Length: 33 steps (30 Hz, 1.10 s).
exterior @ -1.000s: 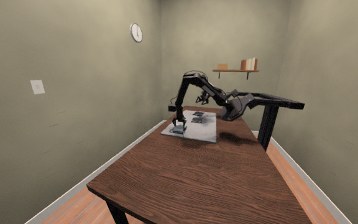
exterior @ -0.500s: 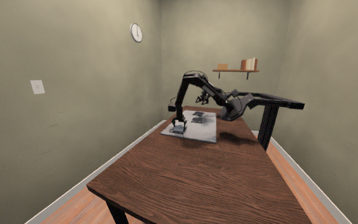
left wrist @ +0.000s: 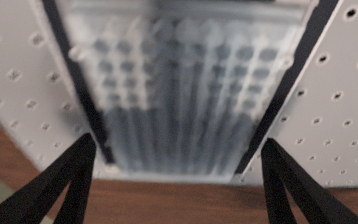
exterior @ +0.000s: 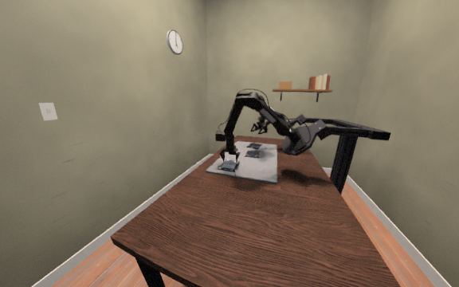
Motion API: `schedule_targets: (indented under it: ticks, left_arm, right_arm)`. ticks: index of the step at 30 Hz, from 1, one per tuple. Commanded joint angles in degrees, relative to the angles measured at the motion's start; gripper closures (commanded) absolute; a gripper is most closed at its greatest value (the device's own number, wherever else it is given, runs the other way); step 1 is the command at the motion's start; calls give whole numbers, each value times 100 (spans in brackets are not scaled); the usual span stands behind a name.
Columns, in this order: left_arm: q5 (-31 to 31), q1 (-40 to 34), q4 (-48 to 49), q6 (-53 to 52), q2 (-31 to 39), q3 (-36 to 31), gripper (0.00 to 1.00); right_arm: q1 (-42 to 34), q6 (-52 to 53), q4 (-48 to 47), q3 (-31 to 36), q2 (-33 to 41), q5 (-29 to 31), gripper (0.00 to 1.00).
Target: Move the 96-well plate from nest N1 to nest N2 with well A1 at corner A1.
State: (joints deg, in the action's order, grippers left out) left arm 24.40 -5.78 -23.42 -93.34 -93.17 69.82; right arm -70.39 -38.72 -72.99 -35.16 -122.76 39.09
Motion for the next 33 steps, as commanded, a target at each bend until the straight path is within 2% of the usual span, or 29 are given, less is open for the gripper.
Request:
schedule_targets:
  ticks: [1,9,13,20,26,28,33]
  left_arm:
    - [61,-145,-241,87,283,153,0]
    - [413,-673,-1464,474,1217,422,0]
    - [508,-793,-1773,586,1252,437,0]
    - [427,-718,-1736,575,1065,296,0]
    - [-253,-578,-897,1375,1423,27,0]
    - [-253,-578,-897,1375,1423,27,0]
    - [-825,-335,26,2239,2039,-790,0]
  right_arm:
    - [-80,-45,-17,32,-32,-2,0]
    - [-80,-45,-17,32,-32,-2,0]
    - [-80,-45,-17,32,-32,-2,0]
    - [-80,-45,-17,32,-32,-2,0]
    - [-80,-45,-17,32,-32,-2,0]
    - [-80,-45,-17,32,-32,-2,0]
    - [-80,-45,-17,32,-32,-2,0]
